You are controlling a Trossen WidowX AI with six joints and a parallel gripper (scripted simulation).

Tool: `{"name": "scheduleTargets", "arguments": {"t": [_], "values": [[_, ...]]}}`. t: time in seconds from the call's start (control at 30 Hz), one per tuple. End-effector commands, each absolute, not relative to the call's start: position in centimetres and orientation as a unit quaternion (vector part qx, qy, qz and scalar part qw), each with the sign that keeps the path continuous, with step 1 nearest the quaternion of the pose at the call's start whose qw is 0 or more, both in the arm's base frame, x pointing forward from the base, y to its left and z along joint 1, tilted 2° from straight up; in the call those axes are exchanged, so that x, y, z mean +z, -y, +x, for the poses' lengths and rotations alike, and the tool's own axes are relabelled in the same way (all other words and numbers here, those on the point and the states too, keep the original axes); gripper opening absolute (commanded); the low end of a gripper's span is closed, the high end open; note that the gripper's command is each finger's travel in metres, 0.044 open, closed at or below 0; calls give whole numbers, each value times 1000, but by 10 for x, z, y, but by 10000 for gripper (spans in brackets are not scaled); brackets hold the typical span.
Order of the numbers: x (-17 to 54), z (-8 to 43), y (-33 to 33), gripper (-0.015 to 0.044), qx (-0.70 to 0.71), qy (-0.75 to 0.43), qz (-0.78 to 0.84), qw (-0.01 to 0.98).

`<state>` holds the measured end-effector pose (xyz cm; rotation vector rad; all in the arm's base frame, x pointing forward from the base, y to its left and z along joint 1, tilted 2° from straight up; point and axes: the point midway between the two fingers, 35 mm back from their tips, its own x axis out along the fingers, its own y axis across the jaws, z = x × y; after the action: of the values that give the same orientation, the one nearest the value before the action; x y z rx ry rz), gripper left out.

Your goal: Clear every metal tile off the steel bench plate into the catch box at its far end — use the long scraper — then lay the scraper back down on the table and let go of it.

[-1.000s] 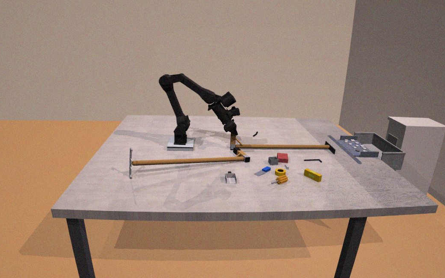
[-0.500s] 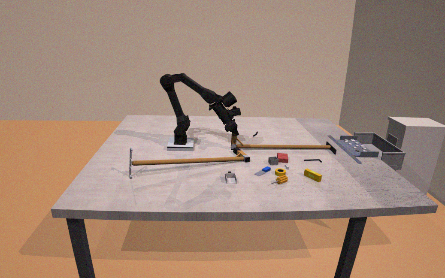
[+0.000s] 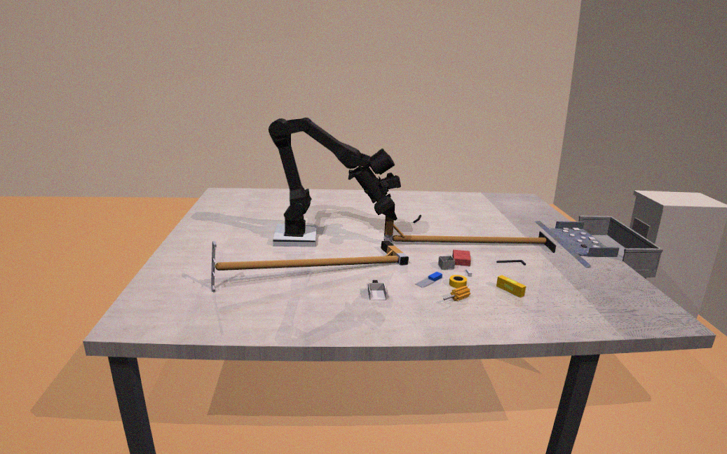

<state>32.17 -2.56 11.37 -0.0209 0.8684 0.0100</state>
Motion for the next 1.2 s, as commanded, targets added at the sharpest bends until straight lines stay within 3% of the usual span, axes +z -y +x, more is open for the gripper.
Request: {"name": "scheduleTargets", "arguments": {"t": [0.0,1.17], "values": [[118,331,27,0,4,-415,-10,910],[119,387,32,0,2,-414,-9,910]]}}
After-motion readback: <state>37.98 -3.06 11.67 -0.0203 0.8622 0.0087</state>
